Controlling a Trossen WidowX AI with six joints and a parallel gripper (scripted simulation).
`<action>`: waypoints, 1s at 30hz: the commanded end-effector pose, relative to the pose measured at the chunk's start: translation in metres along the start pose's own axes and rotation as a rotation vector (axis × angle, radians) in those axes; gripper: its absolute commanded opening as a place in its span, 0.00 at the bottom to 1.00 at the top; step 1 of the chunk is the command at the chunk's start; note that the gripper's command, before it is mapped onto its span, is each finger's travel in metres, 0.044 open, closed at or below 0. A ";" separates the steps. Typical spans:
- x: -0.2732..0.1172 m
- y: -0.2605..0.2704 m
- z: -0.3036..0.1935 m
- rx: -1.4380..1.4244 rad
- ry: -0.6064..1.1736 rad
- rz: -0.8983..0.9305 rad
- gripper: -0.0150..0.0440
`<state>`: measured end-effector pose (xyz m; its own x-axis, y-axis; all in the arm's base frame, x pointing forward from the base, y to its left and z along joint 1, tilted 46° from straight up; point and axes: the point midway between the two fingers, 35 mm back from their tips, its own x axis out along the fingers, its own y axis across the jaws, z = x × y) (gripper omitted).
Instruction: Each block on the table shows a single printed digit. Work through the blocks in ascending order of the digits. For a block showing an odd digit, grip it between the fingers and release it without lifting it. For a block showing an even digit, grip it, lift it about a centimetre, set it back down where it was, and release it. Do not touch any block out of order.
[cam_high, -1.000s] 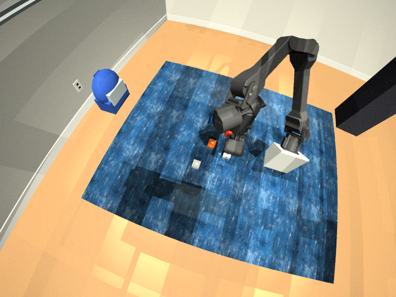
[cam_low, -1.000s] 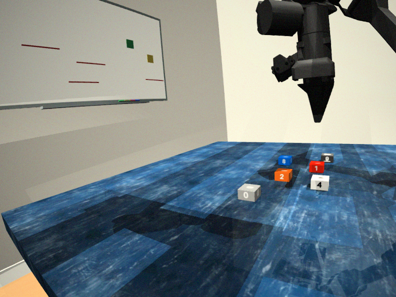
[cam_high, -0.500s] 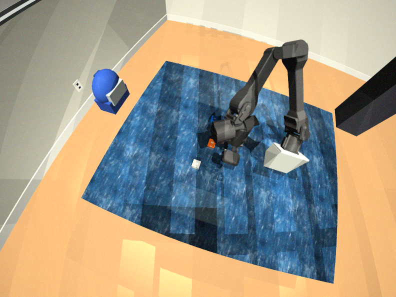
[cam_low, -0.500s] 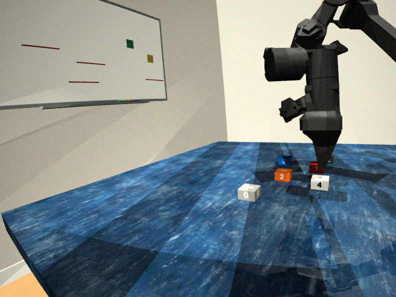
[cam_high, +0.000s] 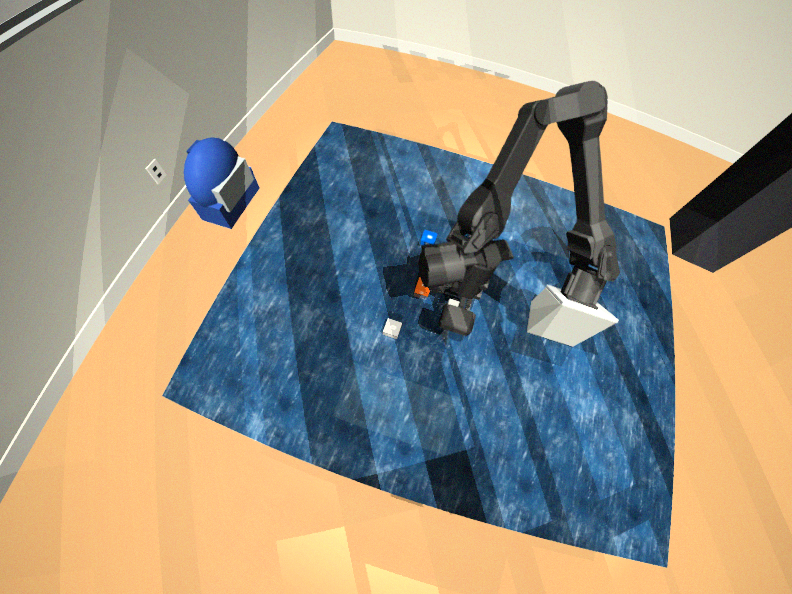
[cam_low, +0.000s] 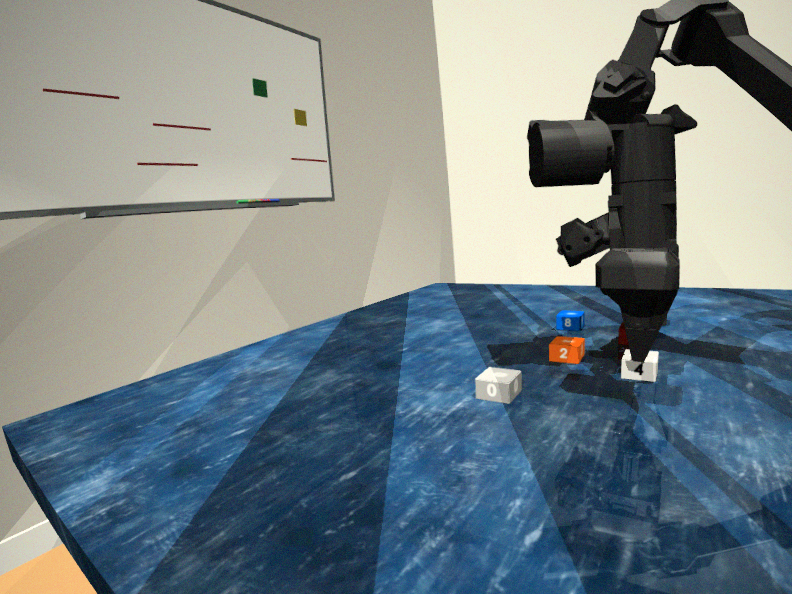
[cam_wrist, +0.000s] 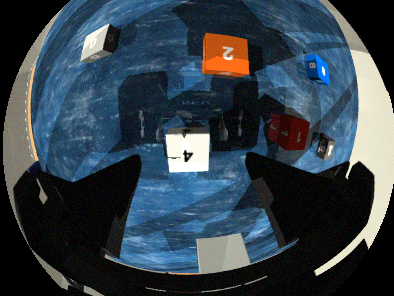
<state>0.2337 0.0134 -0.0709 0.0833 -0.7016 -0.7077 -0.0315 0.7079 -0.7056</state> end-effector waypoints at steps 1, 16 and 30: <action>0.008 -0.001 -0.002 -0.007 0.002 -0.006 0.93; 0.018 -0.002 -0.003 -0.007 0.002 -0.007 0.62; 0.018 -0.002 -0.003 -0.007 0.002 -0.007 0.46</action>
<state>0.2322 -0.0001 -0.0825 0.0789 -0.7054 -0.7044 -0.0351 0.7042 -0.7092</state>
